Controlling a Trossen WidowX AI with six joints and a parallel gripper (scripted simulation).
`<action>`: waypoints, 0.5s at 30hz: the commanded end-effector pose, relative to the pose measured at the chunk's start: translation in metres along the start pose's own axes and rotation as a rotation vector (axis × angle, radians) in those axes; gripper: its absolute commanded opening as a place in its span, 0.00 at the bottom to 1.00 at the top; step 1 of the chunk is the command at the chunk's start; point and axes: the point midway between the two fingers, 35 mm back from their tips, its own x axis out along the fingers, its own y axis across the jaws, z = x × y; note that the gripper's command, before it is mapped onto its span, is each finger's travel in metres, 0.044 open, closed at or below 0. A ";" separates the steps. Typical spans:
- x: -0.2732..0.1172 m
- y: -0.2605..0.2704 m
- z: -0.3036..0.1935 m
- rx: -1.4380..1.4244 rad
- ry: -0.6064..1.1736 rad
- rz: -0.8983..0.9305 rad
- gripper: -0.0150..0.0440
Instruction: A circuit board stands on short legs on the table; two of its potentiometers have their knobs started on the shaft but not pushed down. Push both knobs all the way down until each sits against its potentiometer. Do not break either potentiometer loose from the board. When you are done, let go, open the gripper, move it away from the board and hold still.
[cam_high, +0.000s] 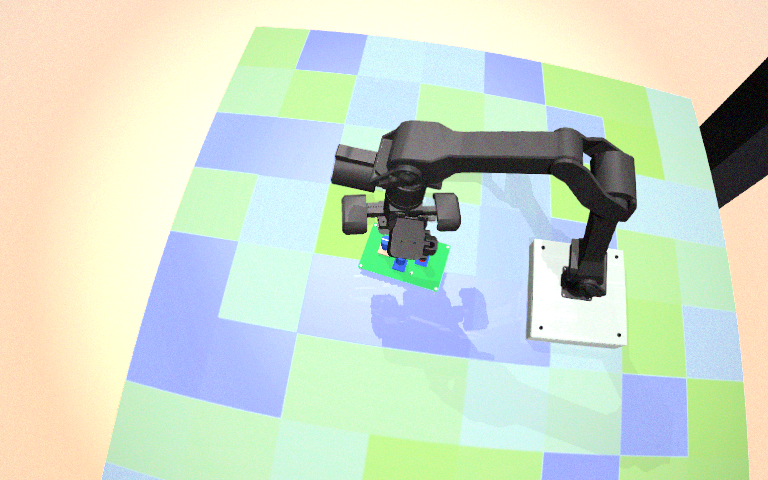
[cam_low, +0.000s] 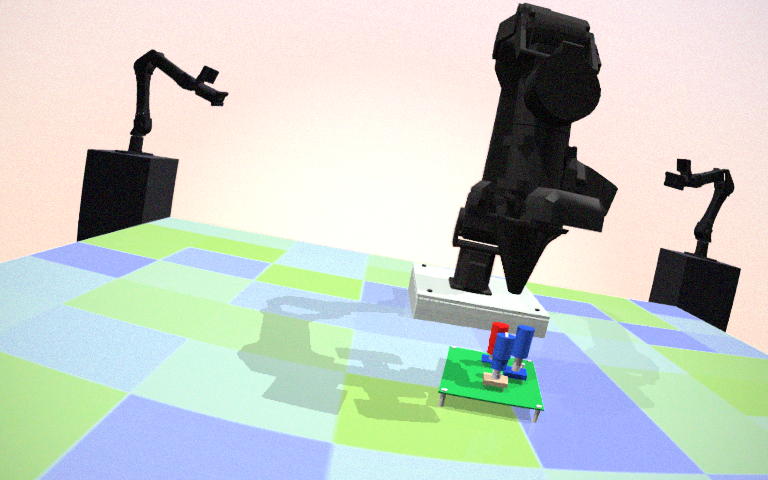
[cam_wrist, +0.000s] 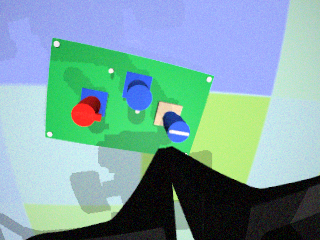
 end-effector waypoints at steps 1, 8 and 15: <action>-0.002 -0.005 -0.002 -0.134 0.004 0.004 0.25; -0.005 -0.011 -0.004 -0.376 0.002 0.015 0.25; -0.007 -0.016 -0.005 -0.616 -0.002 0.026 0.25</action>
